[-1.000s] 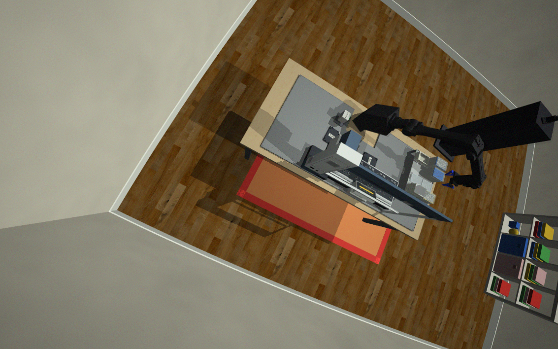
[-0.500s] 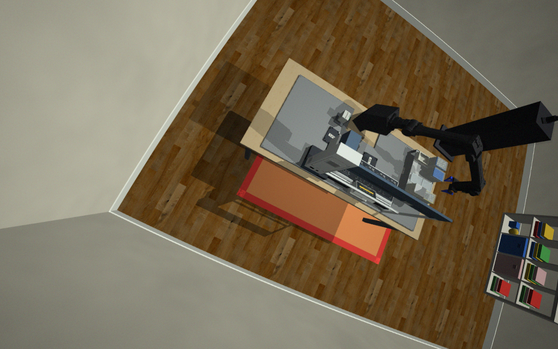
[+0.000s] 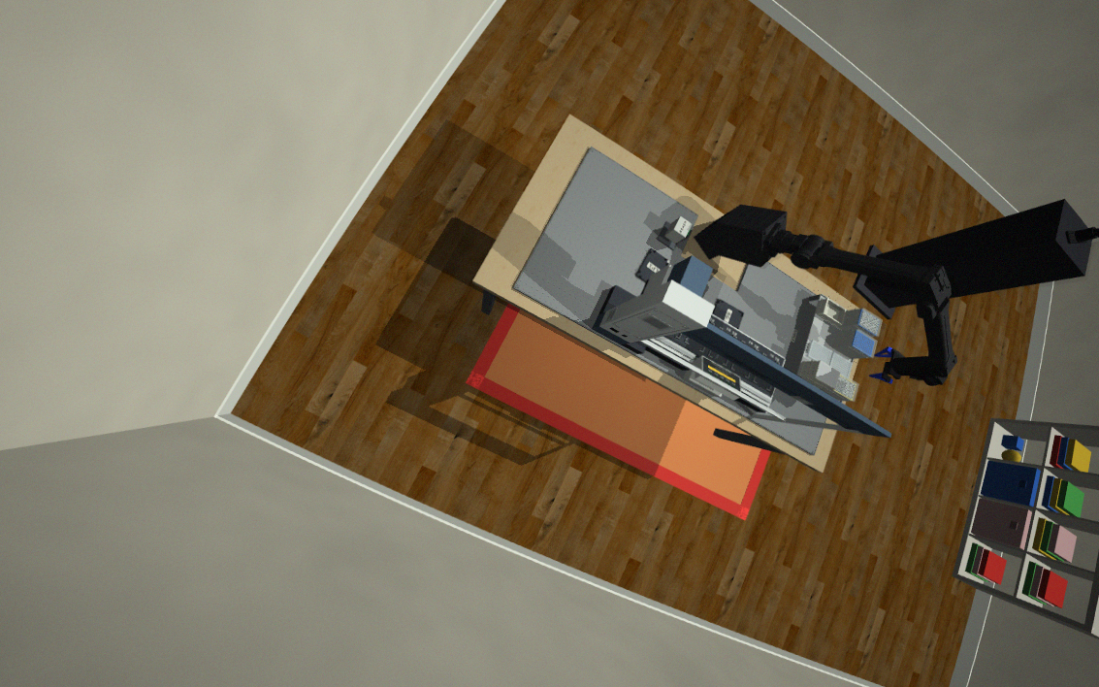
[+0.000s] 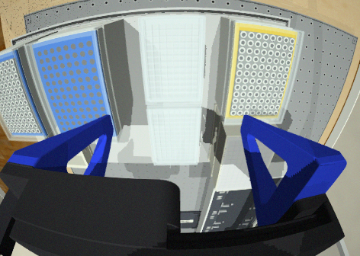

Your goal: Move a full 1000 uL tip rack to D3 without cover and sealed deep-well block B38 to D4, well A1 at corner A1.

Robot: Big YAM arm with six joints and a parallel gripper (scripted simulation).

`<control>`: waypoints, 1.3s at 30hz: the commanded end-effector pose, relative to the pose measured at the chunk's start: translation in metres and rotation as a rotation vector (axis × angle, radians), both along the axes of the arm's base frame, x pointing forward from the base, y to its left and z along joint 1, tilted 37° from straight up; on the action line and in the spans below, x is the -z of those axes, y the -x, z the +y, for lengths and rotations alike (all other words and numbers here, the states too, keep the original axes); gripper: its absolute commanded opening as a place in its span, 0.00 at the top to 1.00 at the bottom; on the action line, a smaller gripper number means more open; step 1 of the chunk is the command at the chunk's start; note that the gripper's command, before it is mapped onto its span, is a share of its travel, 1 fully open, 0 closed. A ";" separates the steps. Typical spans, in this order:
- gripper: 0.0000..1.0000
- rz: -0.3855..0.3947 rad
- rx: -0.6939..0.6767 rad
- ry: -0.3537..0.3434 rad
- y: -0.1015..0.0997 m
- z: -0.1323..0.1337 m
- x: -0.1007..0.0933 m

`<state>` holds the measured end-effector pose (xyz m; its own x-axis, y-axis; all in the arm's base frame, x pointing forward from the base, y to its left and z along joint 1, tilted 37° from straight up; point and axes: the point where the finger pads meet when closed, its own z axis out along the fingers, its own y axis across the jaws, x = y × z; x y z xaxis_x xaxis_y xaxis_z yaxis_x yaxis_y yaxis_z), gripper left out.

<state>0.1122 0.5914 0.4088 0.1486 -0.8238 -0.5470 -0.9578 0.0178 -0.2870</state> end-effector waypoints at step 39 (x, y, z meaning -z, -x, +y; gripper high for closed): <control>0.00 -0.022 -0.015 -0.031 -0.095 0.004 -0.049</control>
